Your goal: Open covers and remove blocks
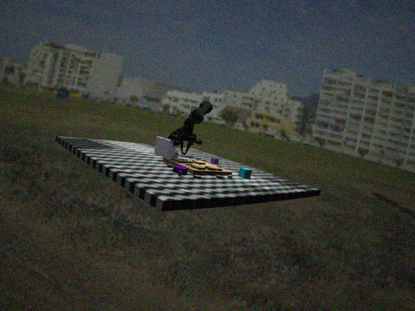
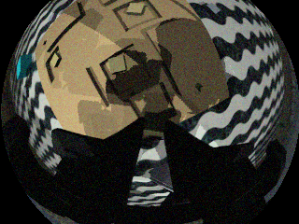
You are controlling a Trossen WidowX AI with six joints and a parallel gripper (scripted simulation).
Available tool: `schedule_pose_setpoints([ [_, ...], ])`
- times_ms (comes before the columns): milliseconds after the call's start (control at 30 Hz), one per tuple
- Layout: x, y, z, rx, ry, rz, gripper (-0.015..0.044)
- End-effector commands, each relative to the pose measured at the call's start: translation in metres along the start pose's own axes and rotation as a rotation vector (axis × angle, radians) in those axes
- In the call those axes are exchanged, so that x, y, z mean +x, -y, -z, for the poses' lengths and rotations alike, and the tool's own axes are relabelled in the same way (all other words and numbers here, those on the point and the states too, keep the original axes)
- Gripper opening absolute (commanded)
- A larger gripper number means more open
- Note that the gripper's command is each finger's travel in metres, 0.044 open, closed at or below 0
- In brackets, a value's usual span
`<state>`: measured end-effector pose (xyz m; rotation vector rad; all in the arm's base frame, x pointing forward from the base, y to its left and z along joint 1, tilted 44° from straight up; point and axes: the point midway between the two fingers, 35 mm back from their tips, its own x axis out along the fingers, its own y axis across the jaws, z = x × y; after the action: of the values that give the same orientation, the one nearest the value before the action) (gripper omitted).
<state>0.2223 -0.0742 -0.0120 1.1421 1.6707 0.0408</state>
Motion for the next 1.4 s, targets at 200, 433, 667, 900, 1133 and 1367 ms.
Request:
schedule_pose_setpoints([
  [200, -0.025, 0.000, -0.003, -0.007, 0.006, 0.005, 0.0080],
  [433, -0.043, 0.000, -0.001, -0.007, 0.006, 0.005, 0.0080],
  [667, -0.047, -0.014, -0.002, -0.004, 0.012, 0.013, 0.0080],
  [900, -0.049, -0.036, -0.002, 0.000, 0.021, 0.022, 0.0080],
  [1133, -0.051, -0.059, 0.000, 0.002, 0.029, 0.028, 0.0080],
  [1367, -0.052, -0.083, 0.004, 0.003, 0.035, 0.031, 0.0080],
])
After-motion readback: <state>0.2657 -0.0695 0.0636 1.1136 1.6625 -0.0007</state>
